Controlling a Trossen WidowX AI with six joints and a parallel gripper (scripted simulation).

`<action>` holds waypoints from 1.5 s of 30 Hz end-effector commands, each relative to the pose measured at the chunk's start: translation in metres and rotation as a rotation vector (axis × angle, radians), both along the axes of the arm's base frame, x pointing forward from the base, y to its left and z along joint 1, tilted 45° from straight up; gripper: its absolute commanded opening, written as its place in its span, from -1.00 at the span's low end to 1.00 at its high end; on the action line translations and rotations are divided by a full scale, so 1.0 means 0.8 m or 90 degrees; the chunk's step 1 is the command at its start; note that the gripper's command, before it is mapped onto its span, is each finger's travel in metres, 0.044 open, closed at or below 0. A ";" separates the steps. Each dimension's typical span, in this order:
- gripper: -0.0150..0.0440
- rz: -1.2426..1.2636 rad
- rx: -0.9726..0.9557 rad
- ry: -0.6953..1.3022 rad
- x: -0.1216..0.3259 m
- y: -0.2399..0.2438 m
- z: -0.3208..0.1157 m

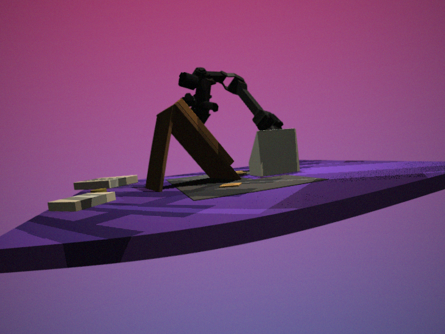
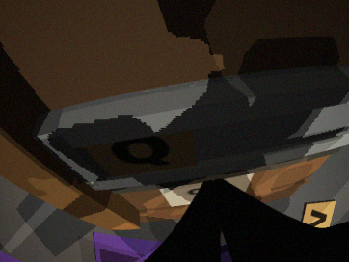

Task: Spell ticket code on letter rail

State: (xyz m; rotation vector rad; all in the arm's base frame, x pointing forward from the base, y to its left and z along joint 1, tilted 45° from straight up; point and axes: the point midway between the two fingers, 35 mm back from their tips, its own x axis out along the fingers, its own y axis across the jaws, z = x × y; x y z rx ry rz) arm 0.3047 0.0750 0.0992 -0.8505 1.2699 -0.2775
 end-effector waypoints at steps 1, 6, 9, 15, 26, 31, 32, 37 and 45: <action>-0.49 -0.002 0.002 0.003 -0.006 0.000 0.002; -0.31 0.033 -0.004 0.020 -0.005 0.003 0.009; -0.05 0.178 -0.025 0.099 -0.013 0.012 0.038; 0.49 0.498 -0.098 0.240 -0.038 0.026 0.099; 1.00 0.899 -0.262 0.365 -0.082 0.029 0.166; 1.00 1.031 -0.341 0.395 -0.100 0.027 0.187; 1.00 1.053 -0.356 0.400 -0.103 0.027 0.190; 1.00 1.059 -0.361 0.402 -0.104 0.027 0.191; 1.00 1.059 -0.361 0.402 -0.104 0.027 0.191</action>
